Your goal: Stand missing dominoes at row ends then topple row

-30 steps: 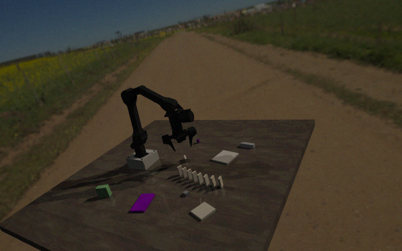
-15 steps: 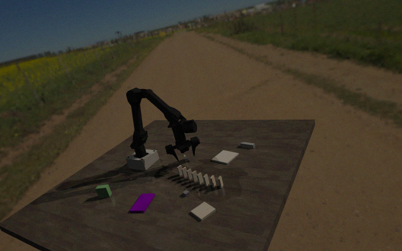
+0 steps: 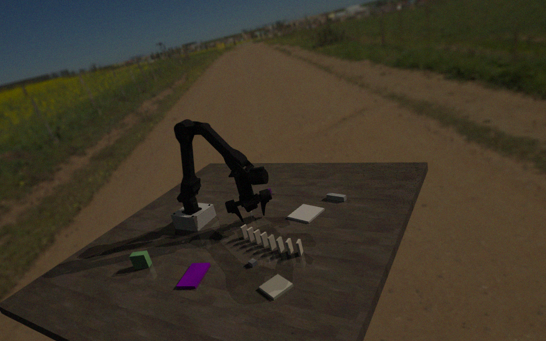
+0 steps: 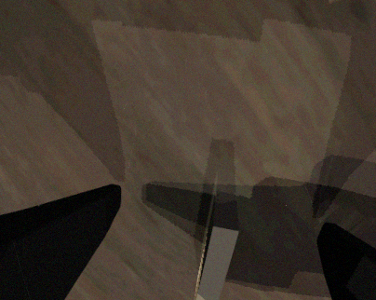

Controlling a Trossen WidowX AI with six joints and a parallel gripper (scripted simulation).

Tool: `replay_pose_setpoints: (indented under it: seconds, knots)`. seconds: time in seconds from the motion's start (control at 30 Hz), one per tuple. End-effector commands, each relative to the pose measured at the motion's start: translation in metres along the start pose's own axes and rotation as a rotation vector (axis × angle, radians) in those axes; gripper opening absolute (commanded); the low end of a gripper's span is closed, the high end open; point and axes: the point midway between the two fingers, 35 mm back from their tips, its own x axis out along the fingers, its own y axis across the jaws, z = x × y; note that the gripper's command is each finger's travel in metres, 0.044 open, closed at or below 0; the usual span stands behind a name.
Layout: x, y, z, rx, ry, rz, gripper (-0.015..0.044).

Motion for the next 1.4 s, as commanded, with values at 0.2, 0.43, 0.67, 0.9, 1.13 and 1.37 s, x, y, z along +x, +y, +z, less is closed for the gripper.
replay_pose_setpoints:
  seconds: [0.2,0.43,0.67,0.9,1.13,1.37]
  knots:
    - [0.002,-0.001,0.0,0.005,-0.003,-0.007,0.0204]
    - [0.002,-0.001,0.0,0.005,-0.003,-0.007,0.0024]
    - [0.002,-0.001,0.0,0.005,-0.003,-0.007,0.0024]
    - [-0.039,0.002,-0.001,0.005,-0.004,-0.007,0.0024]
    - [-0.125,0.009,-0.004,0.005,-0.004,-0.006,0.0024]
    - [-0.153,0.011,-0.005,0.005,-0.004,-0.006,0.0024]
